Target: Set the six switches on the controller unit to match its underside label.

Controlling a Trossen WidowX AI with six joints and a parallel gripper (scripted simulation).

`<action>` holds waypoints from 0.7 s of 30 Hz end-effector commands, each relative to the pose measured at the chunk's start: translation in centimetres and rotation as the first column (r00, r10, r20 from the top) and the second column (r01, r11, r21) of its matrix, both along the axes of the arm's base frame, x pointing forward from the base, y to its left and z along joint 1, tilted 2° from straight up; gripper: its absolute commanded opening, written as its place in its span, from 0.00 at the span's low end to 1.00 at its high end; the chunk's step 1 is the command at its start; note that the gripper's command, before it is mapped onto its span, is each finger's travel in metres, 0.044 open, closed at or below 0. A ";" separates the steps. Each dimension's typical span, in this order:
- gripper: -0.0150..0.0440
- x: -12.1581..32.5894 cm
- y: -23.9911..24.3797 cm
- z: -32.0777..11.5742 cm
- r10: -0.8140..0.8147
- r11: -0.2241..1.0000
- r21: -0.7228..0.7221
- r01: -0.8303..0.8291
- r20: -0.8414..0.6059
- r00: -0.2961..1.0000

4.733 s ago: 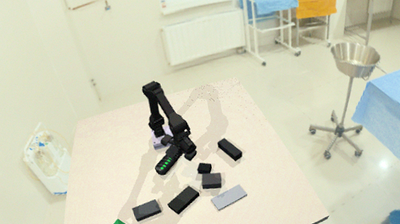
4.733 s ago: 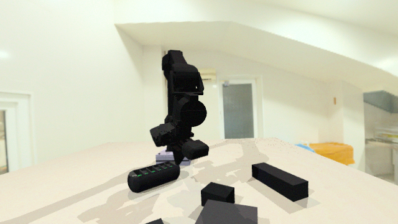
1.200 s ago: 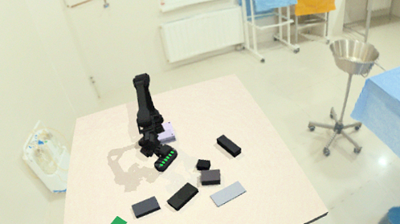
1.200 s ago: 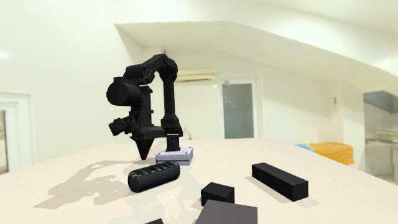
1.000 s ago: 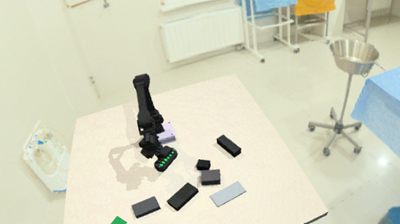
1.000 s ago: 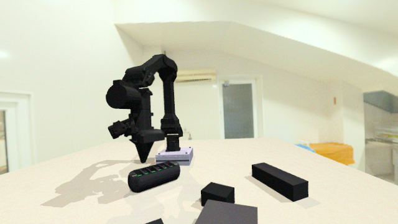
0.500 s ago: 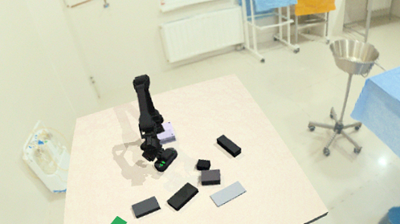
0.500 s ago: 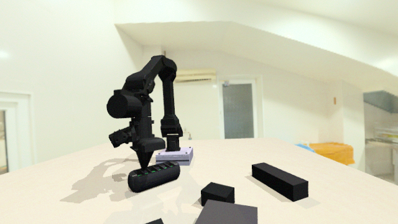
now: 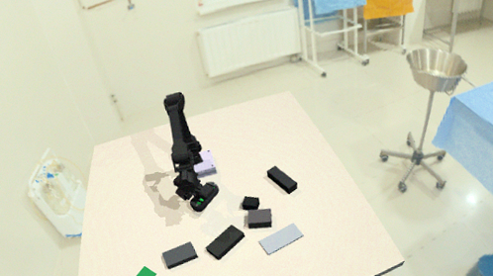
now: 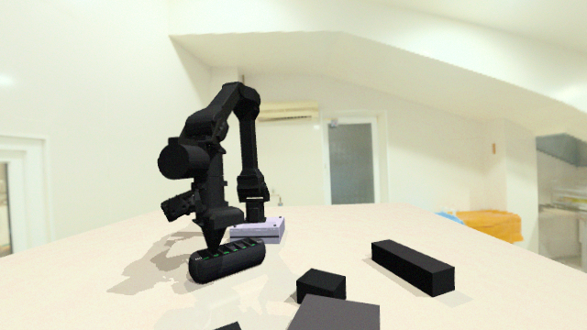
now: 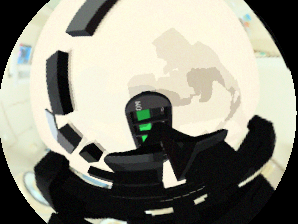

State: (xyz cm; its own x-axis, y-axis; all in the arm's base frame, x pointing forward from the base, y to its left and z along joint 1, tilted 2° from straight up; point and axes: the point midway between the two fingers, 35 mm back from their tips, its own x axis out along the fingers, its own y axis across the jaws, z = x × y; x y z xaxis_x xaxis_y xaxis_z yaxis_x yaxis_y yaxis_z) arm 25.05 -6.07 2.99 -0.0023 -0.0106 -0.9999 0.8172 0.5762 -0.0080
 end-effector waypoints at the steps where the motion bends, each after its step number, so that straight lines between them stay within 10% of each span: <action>1: 0.25 -0.2 0.0 -0.2 0.004 1.000 0.000 -0.004 -0.006 1.000; 21: 0.25 0.0 0.0 3.3 0.003 1.000 0.000 -0.003 -0.005 1.000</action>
State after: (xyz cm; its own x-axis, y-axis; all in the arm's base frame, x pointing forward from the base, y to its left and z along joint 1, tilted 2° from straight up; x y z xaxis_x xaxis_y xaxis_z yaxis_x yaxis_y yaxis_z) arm 24.54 -5.96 3.62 -0.0289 -0.0055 -0.9996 0.8168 0.5763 -0.0268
